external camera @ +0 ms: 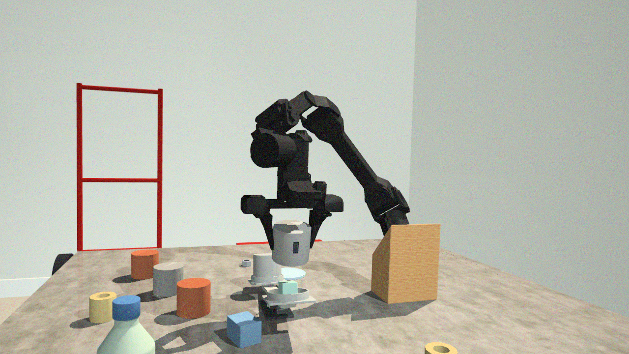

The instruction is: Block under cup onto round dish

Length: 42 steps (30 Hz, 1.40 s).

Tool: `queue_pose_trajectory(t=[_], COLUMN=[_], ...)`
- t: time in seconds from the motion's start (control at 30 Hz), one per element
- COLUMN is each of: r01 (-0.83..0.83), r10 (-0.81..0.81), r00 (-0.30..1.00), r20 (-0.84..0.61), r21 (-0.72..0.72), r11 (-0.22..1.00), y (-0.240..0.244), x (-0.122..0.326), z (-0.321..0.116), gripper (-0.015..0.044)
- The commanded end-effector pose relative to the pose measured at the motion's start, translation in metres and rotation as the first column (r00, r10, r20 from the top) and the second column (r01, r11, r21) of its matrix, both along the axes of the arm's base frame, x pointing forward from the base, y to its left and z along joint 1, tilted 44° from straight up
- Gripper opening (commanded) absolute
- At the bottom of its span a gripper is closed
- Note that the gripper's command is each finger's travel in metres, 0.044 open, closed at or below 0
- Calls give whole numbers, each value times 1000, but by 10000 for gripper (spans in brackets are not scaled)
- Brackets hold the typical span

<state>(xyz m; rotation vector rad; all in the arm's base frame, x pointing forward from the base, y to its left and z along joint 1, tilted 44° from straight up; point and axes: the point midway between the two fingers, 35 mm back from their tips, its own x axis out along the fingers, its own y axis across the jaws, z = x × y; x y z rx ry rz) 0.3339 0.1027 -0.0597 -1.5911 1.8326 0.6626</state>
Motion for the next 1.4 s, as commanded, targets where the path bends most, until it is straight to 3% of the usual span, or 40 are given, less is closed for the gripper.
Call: queue_pose_trajectory(t=[0.0,0.27,0.93,1.37], r01=[-3,-3,-1,-1], r10=[3,3,1,1], r00=[1000,1000,1000,1000], r20=[1,1,9,8], r21=[1,2,12,11], r11=[1000,1000,1000,1000], y=[1,1,22,-3], x=[0,0,-87,-96], z=[0,-1,-125,-158], gripper=[0,0,0,0])
